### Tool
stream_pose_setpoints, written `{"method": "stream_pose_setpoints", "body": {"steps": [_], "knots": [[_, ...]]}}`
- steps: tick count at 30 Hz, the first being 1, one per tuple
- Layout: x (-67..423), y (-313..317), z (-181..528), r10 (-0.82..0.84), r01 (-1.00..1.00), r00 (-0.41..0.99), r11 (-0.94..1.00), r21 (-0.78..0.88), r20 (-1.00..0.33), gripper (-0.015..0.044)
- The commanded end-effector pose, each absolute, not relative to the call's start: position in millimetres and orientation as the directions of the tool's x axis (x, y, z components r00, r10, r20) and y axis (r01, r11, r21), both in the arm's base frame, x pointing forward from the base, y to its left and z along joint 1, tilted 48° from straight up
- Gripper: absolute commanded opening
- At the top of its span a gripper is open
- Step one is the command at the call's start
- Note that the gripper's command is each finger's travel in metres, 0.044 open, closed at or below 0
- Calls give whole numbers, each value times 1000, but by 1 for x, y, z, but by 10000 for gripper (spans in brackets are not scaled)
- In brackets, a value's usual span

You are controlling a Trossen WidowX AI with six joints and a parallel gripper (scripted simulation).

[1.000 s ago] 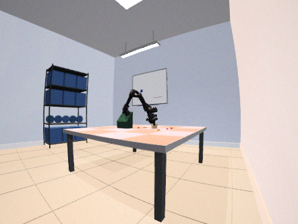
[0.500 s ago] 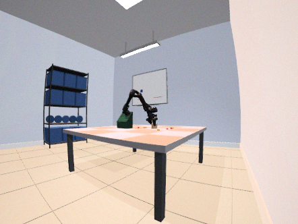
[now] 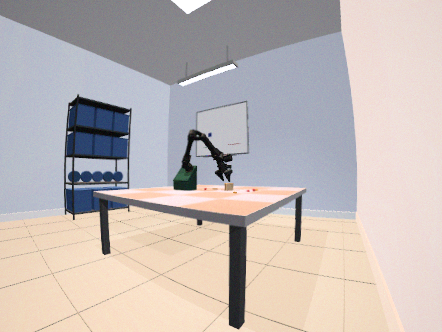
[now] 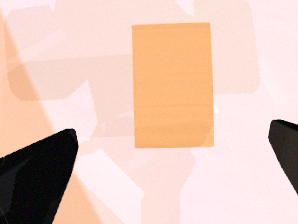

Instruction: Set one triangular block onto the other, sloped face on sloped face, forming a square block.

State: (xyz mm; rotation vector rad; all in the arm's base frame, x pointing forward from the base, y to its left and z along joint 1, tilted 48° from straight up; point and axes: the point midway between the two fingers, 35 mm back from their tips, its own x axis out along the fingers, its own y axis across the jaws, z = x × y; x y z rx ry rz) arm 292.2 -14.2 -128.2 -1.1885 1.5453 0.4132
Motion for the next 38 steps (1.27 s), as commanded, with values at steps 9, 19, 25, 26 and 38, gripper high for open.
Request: {"method": "stream_pose_setpoints", "body": {"steps": [9, 19, 25, 26, 38], "knots": [[289, 19, -70, -455, -838, 132, 424, -344, -881, 440], [289, 19, -70, -455, -838, 132, 424, -344, -881, 440], [289, 19, -70, -455, -838, 132, 424, -344, -881, 440], [289, 19, -70, -455, -838, 132, 424, -344, -881, 440], [289, 19, -70, -455, -838, 132, 424, -344, -881, 440]]}}
